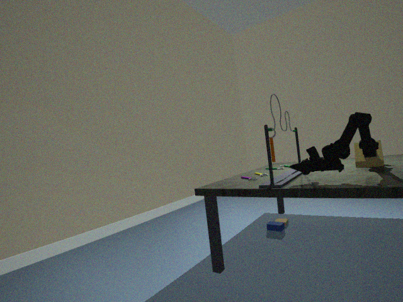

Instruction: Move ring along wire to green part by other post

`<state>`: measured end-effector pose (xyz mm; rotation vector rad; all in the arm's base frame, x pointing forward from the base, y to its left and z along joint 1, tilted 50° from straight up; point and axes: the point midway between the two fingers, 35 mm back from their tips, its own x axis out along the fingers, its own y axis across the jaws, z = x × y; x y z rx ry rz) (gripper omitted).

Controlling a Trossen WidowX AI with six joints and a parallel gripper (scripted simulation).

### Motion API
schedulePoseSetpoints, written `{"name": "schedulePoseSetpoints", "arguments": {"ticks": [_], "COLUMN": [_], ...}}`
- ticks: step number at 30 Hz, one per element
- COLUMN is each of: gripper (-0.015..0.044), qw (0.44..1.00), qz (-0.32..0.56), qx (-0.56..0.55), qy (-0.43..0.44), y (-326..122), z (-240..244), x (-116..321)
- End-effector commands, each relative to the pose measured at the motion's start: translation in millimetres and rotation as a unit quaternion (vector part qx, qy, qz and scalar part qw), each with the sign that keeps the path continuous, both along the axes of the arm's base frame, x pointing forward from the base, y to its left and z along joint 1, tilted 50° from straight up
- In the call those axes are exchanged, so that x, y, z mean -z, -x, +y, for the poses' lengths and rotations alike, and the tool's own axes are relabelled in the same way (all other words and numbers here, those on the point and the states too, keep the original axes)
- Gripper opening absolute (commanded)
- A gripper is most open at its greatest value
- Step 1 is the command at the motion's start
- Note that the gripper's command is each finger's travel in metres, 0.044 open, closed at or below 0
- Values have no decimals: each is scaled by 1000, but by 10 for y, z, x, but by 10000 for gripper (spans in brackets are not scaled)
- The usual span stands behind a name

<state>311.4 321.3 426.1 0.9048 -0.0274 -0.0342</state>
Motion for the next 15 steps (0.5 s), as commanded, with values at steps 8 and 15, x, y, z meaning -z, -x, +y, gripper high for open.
{"name": "schedulePoseSetpoints", "arguments": {"ticks": [8, 15], "gripper": [160, 160], "qw": [1000, 1000], "qz": [-6, -7], "qx": [-1, -1], "qy": [2, 2], "y": [-366, -425], "z": [-315, -355], "x": [-279, -309]}}
